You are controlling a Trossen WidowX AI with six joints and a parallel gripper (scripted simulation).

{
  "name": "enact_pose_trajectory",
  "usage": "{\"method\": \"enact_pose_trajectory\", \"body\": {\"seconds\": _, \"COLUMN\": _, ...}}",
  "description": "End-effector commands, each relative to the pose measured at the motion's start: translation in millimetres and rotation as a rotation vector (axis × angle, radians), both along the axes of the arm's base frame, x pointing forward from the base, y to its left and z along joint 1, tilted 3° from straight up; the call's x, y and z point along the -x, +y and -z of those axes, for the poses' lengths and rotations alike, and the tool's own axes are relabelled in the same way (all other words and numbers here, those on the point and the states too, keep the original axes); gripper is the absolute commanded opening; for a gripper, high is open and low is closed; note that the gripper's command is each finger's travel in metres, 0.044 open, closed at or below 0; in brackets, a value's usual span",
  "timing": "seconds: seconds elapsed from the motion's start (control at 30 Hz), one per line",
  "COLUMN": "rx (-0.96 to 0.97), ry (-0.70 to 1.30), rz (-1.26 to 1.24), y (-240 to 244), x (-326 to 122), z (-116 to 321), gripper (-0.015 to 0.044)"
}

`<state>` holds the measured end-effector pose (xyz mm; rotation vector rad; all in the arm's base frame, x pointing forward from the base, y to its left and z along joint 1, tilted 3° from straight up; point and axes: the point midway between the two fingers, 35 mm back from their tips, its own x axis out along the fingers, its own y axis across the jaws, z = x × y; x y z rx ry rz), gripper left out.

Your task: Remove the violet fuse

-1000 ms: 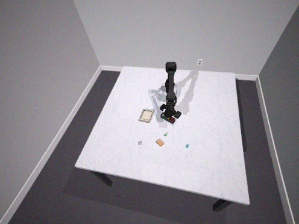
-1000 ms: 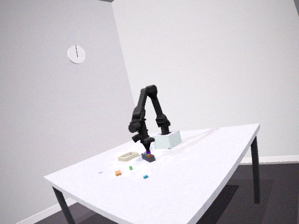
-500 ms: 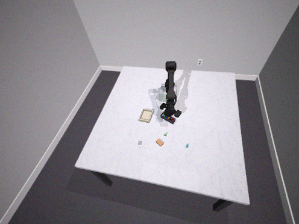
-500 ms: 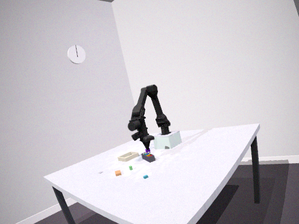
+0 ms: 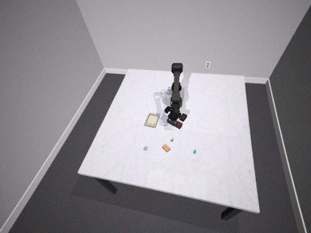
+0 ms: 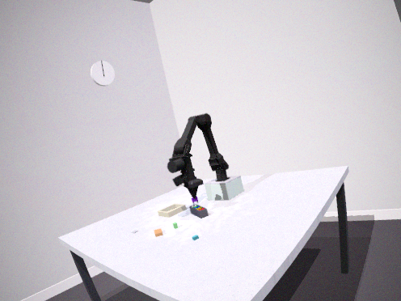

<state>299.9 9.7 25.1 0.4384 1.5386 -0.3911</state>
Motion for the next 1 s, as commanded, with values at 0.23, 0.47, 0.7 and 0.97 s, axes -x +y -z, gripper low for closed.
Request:
{"method": "enact_pose_trajectory", "body": {"seconds": 0.23, "rx": 0.003, "ry": 0.003, "rz": 0.002, "y": -56.6, "x": -4.9, "z": 1.5, "gripper": 0.0}}
{"method": "enact_pose_trajectory", "body": {"seconds": 0.47, "rx": 0.007, "ry": 0.003, "rz": 0.002, "y": -95.1, "x": -2.5, "z": 2.3, "gripper": 0.0}}
{"method": "enact_pose_trajectory", "body": {"seconds": 0.7, "rx": 0.011, "ry": 0.004, "rz": 0.002, "y": -133.6, "x": 4.8, "z": 3.1, "gripper": 0.0}}
{"method": "enact_pose_trajectory", "body": {"seconds": 0.97, "rx": 0.014, "ry": 0.006, "rz": 0.002, "y": -176.9, "x": 19.3, "z": 4.2, "gripper": 0.0}}
